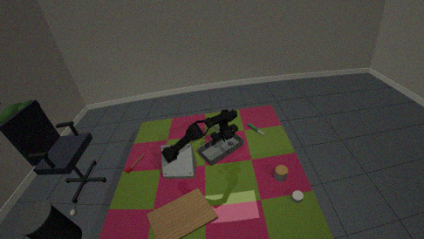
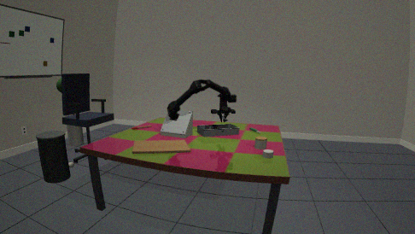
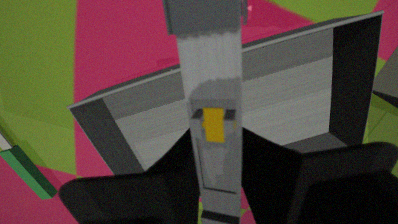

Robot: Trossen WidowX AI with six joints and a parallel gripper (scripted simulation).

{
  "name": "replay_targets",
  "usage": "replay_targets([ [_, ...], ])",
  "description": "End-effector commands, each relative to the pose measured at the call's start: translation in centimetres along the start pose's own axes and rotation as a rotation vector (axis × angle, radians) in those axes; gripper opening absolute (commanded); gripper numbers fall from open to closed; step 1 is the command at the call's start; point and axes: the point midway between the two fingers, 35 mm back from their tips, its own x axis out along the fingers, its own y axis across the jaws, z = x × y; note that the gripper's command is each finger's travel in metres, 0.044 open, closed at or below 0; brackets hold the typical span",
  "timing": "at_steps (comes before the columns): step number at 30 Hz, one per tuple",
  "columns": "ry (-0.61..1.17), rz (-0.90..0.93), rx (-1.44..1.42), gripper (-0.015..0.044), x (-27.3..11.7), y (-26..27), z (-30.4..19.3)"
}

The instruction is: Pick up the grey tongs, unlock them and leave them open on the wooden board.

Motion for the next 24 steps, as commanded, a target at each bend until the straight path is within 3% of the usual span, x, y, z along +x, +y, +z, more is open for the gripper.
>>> replay_targets([
  [1,-0.004,-0.006,0.006,-0.015,0.0,0.1,0.0],
  [8,0.003,-0.002,0.018,-0.015,-0.4,-0.1,1.3],
  [24,0.017,0.006,0.165,-0.015,-3.0,-3.1,12.2],
])
